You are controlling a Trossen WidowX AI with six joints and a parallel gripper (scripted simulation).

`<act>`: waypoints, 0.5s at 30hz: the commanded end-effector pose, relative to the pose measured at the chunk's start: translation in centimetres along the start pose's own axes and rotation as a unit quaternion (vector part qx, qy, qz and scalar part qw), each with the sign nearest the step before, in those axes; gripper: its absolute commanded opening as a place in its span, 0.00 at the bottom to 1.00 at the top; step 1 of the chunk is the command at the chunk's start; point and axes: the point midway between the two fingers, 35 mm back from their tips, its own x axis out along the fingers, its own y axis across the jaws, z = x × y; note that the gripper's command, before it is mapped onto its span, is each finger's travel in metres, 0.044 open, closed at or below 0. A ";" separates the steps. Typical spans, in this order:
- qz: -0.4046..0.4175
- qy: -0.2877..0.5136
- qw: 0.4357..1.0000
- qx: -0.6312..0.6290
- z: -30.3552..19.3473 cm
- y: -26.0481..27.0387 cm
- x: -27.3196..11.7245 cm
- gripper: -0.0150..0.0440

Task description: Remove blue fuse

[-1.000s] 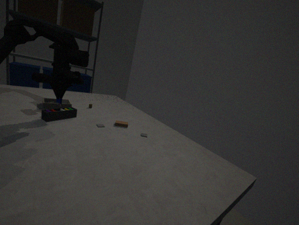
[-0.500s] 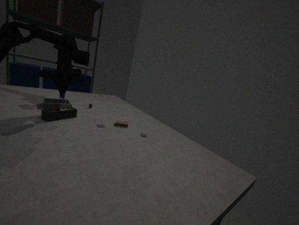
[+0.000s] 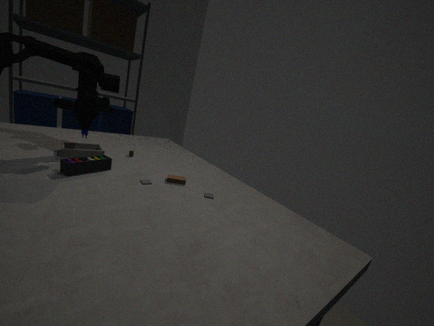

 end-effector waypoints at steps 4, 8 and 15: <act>0.001 0.002 1.000 0.005 -0.4 0.1 0.3 0.25; 0.001 0.002 1.000 0.005 -0.4 0.1 1.0 0.25; 0.001 0.002 1.000 0.004 -0.4 0.1 2.1 0.25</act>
